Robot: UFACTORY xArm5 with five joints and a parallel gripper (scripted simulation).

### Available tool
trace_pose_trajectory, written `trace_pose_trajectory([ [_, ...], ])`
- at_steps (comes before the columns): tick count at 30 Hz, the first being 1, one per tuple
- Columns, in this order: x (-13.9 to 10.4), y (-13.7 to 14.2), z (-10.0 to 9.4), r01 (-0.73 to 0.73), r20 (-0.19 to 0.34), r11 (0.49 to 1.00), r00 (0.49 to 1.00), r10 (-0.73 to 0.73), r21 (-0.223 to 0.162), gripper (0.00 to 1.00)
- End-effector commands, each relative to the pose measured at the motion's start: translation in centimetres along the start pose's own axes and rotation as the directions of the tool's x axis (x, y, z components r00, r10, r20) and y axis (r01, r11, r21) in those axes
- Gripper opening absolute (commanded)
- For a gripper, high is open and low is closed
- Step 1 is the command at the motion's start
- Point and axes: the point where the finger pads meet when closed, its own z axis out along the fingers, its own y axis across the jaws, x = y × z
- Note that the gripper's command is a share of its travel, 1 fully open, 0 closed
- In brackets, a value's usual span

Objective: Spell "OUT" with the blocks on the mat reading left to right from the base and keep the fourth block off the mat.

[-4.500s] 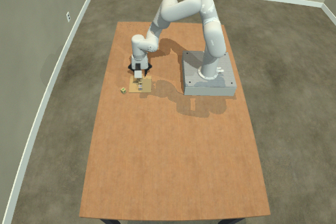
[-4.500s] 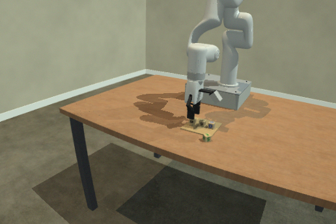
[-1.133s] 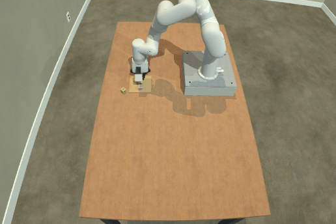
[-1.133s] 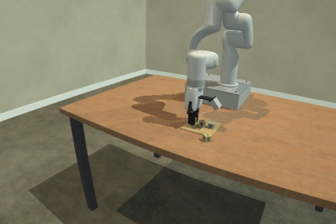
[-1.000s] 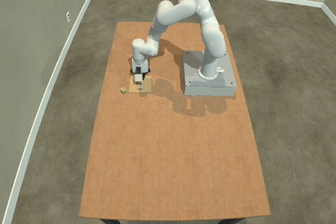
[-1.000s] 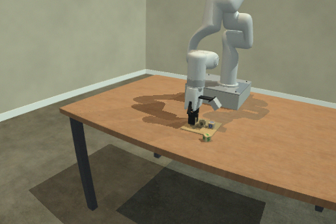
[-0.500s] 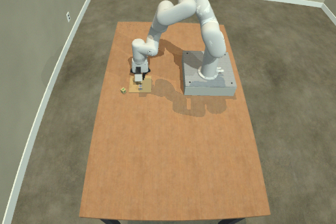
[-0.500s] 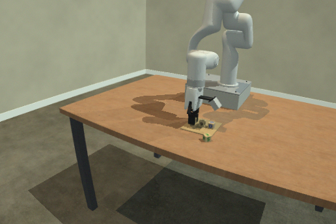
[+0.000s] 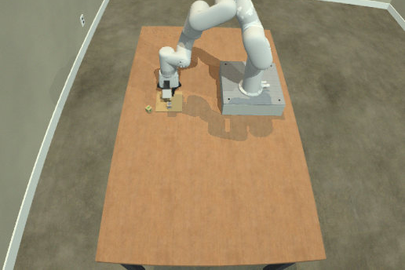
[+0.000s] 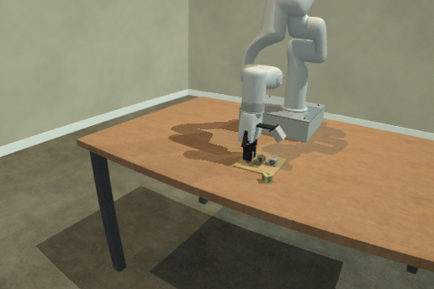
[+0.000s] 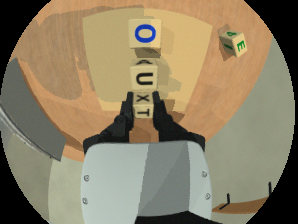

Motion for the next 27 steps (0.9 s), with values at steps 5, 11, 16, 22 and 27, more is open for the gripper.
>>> trace_pose_trajectory([
  [5, 0.0, 0.1, -1.1, 0.000, 0.000, 1.000, 1.000, 0.000, -0.003, 0.21],
  [11, -0.1, 0.1, -4.9, 0.000, 0.000, 1.000, 1.000, 0.000, -0.003, 0.21],
  [16, -0.1, 0.1, -7.8, 0.000, 0.000, 1.000, 1.000, 0.000, -0.003, 0.21],
  [22, -0.1, 0.1, -9.8, 0.000, 0.000, 1.000, 1.000, 0.000, -0.003, 0.21],
  [27, -0.1, 0.1, -10.0, 0.000, 0.000, 1.000, 1.000, 0.000, -0.003, 0.21],
])
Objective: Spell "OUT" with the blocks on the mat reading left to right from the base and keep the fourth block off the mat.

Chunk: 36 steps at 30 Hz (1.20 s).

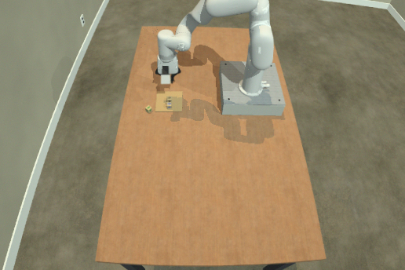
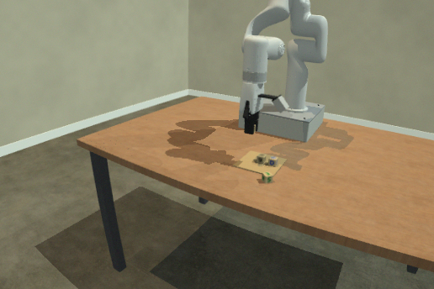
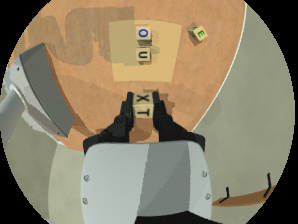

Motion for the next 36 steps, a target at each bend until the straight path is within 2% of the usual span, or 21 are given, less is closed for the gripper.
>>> trace_pose_trajectory([
  [1, 0.0, 0.1, -0.3, 0.000, 0.000, 1.000, 1.000, 0.000, -0.002, 0.21],
  [29, 0.4, 0.3, -0.4, 0.000, 0.000, 1.000, 1.000, 0.000, -0.002, 0.21],
  [36, 0.5, 0.3, 0.9, 0.000, 0.000, 1.000, 1.000, 0.000, -0.002, 0.21],
])
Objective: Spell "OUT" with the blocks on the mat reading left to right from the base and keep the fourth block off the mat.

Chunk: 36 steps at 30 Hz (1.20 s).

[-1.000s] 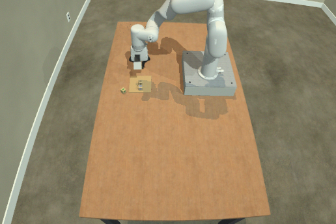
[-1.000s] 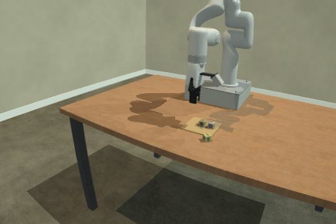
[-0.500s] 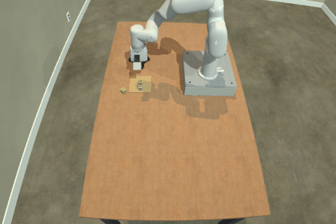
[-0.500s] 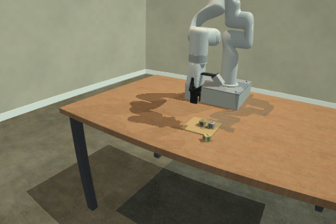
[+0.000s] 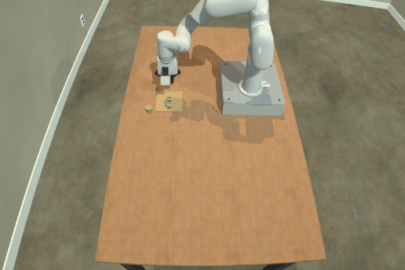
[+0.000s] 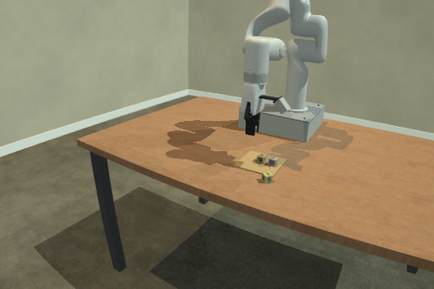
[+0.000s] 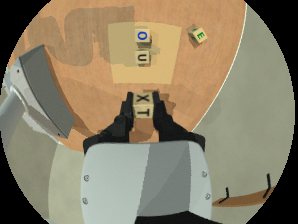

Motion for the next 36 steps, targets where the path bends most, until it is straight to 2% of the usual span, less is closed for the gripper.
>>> trace_pose_trajectory([
  [1, 0.0, 0.1, 1.0, 0.000, 0.000, 1.000, 1.000, 0.000, -0.003, 0.21],
  [3, 0.0, 0.1, 1.8, 0.000, 0.000, 1.000, 1.000, 0.000, -0.003, 0.21],
  [5, 0.0, 0.1, 1.8, 0.000, 0.000, 1.000, 1.000, 0.000, -0.003, 0.21],
  [14, 0.1, 0.1, 6.2, 0.000, 0.000, 1.000, 1.000, 0.000, -0.003, 0.21],
  [20, 0.1, 0.1, 8.2, 0.000, 0.000, 1.000, 1.000, 0.000, -0.003, 0.21],
  [36, 0.1, 0.1, 8.9, 0.000, 0.000, 1.000, 1.000, 0.000, -0.003, 0.21],
])
